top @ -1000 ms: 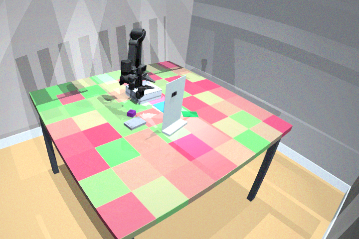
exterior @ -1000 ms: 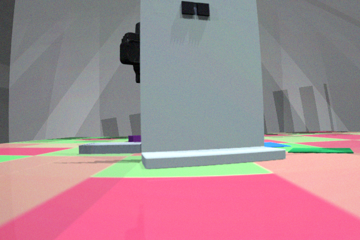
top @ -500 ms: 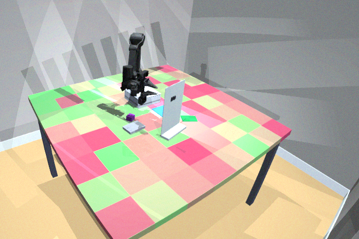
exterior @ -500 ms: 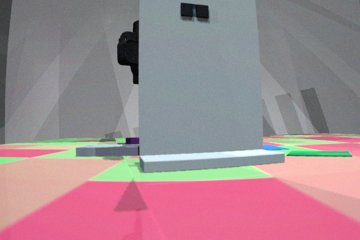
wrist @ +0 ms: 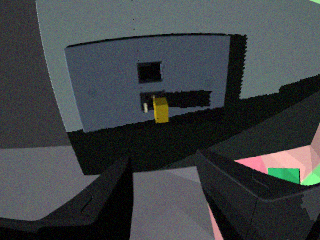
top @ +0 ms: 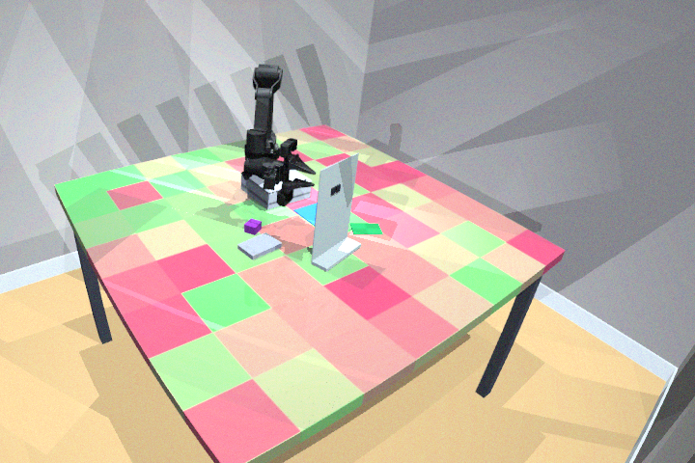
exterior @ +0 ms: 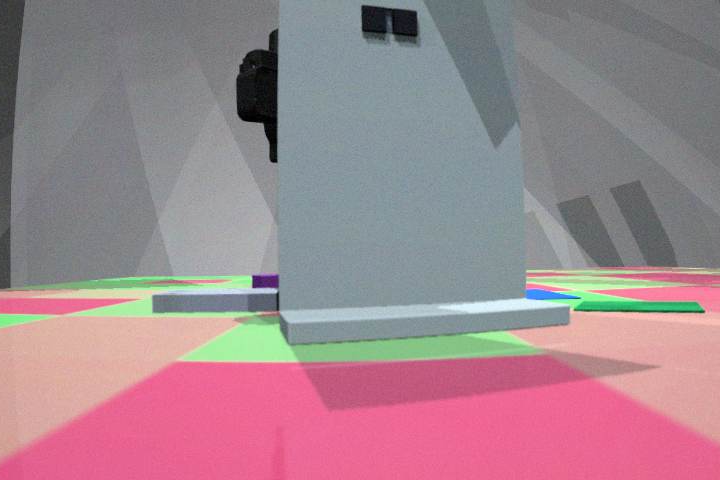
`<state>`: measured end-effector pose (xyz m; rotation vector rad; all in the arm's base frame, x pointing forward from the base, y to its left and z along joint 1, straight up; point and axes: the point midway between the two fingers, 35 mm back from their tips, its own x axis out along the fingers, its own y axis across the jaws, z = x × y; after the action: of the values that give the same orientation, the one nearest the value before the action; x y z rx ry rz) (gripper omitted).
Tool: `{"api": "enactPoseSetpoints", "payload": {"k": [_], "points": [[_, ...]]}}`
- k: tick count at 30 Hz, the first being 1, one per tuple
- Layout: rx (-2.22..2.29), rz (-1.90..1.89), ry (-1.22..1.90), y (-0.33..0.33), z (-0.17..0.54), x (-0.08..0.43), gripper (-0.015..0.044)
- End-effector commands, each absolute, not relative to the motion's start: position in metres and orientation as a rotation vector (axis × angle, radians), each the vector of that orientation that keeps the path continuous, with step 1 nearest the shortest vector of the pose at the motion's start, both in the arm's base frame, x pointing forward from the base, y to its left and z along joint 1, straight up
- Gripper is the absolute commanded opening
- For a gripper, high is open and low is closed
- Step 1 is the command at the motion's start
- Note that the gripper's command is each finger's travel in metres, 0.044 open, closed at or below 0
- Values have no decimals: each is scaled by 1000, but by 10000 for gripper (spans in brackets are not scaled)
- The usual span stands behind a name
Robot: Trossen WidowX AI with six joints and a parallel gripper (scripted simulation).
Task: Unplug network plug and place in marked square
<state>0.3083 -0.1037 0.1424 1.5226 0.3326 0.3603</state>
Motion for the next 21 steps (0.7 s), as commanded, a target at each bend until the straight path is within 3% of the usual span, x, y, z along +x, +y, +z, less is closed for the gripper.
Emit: {"api": "enactPoseSetpoints", "payload": {"k": [1,21], "points": [[1525,357,333,-103,141,316,156],[1525,360,331,-98,143,346,156]]}}
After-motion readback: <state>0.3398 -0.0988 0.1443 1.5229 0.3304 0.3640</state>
